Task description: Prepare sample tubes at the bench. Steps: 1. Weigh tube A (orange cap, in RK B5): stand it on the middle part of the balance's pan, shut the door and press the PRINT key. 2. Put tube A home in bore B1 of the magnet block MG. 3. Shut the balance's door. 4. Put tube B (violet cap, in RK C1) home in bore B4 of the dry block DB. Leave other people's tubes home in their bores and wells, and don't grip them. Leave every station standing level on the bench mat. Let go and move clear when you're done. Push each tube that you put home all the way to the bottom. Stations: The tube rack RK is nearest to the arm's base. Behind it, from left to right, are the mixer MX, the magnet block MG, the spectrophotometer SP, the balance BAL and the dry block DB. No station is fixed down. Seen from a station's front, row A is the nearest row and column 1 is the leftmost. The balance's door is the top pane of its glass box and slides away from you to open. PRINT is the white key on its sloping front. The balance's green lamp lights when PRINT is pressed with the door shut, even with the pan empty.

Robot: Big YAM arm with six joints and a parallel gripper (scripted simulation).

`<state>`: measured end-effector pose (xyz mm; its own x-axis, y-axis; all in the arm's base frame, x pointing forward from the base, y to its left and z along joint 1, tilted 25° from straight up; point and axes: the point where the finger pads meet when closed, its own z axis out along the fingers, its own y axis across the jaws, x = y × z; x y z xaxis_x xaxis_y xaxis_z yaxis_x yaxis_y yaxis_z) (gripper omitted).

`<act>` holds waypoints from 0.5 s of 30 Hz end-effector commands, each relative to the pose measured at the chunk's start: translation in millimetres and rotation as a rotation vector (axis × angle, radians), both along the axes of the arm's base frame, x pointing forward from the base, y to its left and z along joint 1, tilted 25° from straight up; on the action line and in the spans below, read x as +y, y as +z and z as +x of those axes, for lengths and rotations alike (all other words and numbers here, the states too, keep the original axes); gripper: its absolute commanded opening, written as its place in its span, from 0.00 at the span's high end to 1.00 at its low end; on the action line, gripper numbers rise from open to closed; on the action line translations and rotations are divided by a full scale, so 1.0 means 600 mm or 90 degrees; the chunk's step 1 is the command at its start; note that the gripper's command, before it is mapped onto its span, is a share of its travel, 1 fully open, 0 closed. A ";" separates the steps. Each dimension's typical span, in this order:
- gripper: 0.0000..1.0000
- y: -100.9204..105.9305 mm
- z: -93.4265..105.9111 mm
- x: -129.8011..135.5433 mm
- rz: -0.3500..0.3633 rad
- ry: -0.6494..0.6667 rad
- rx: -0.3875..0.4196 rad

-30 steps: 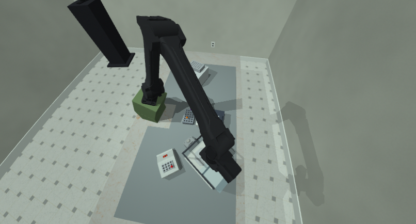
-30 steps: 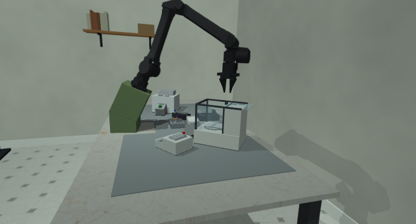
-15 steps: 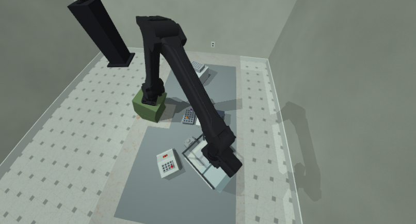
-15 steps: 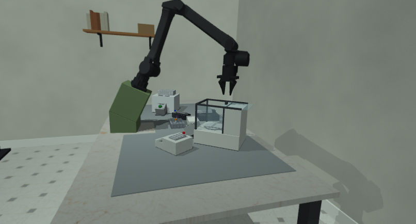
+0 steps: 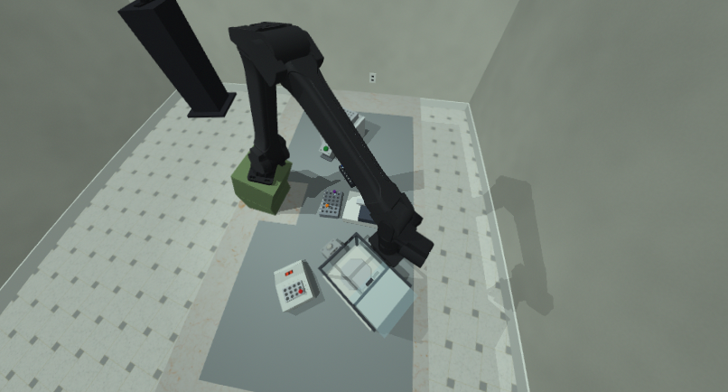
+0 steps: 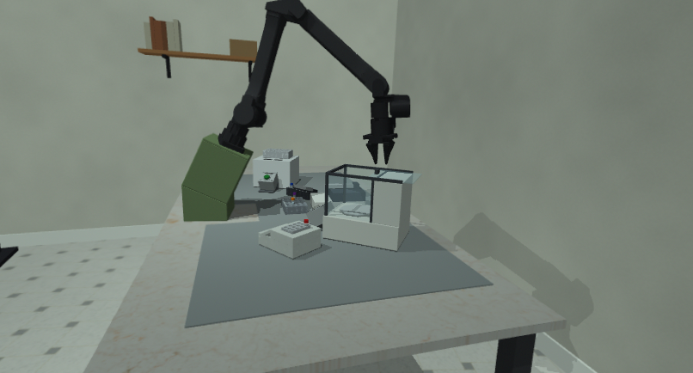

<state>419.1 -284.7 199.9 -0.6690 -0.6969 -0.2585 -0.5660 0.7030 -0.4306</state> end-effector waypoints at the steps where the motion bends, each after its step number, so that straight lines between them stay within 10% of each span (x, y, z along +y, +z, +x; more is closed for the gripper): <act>1: 0.64 0.007 0.017 0.035 0.003 -0.033 -0.028; 15: 0.64 -0.107 -0.001 0.147 0.080 -0.147 -0.040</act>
